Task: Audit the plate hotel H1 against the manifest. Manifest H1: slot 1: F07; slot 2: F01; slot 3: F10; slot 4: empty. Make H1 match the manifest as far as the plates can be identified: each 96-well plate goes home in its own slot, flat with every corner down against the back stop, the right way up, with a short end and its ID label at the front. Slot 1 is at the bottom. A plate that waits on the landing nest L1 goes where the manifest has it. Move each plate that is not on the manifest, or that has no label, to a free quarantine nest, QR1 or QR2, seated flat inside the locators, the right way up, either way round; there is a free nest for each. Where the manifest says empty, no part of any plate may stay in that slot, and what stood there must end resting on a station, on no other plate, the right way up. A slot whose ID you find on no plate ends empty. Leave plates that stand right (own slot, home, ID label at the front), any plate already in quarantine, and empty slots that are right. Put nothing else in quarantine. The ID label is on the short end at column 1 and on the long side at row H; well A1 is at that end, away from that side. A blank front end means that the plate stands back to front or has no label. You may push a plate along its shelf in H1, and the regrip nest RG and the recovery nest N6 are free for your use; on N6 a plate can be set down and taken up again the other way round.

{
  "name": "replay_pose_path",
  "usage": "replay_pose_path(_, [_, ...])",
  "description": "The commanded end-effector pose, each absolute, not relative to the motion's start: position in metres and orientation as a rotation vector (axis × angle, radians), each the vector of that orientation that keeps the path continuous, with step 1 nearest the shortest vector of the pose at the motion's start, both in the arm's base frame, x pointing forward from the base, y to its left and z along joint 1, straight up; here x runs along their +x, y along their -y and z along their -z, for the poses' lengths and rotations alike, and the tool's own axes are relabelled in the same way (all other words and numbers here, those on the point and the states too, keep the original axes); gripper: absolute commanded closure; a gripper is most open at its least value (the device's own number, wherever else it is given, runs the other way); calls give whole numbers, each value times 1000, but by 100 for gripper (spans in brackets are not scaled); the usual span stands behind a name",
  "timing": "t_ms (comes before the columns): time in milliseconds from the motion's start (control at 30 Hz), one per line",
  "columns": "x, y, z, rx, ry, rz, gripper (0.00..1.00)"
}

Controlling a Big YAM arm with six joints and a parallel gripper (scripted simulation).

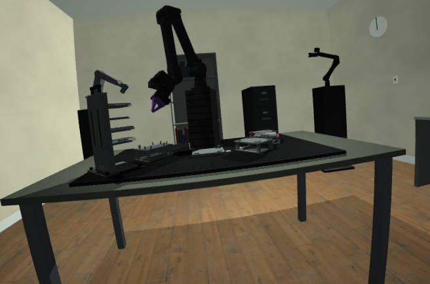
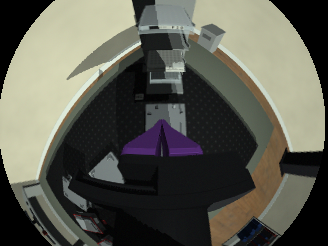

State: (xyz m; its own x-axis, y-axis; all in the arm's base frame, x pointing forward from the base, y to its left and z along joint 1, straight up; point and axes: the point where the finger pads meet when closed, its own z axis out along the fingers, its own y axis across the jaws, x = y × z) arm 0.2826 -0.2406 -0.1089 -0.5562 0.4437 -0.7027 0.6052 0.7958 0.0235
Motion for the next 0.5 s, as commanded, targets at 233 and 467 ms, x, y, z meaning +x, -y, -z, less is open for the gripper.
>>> replay_pose_path(233, [283,249,83,716,-2254,307,0])
replay_pose_path(467, [283,252,66,721,-2250,311,0])
